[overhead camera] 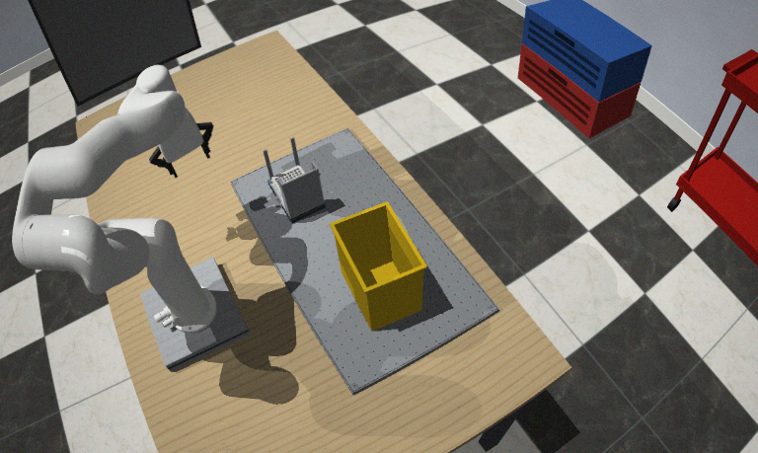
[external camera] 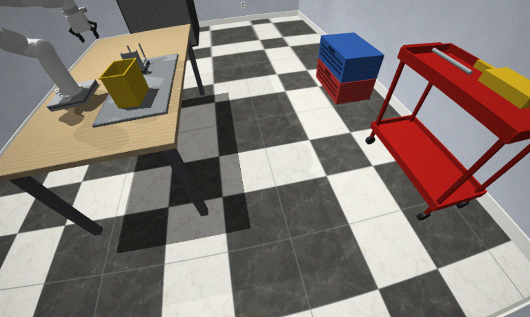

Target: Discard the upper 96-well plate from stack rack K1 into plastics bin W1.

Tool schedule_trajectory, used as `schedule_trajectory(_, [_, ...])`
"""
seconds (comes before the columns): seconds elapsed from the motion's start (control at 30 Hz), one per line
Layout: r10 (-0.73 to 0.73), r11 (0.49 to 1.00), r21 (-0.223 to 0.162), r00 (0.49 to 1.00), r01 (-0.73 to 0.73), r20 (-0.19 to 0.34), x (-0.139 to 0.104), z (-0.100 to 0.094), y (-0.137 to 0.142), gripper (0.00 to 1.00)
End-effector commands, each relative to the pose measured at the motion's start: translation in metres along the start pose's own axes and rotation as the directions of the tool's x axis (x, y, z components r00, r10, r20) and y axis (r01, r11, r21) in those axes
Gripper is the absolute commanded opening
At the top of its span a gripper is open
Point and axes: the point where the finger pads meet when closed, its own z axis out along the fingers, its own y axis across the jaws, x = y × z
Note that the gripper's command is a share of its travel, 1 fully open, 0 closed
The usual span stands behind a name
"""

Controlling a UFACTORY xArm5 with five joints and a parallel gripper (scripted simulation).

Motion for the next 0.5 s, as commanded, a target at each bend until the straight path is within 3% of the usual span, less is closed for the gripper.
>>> schedule_trajectory(0.0, [0.117, 0.993, -0.003, 0.993, -0.117, 0.009, -0.004, -0.007, 0.023, 1.00])
schedule_trajectory(0.33, [0.254, 0.967, -0.007, 0.967, -0.254, 0.019, -0.012, -0.013, 0.050, 1.00])
schedule_trajectory(0.47, [0.380, 0.925, -0.011, 0.925, -0.380, 0.028, -0.020, -0.017, 0.068, 1.00])
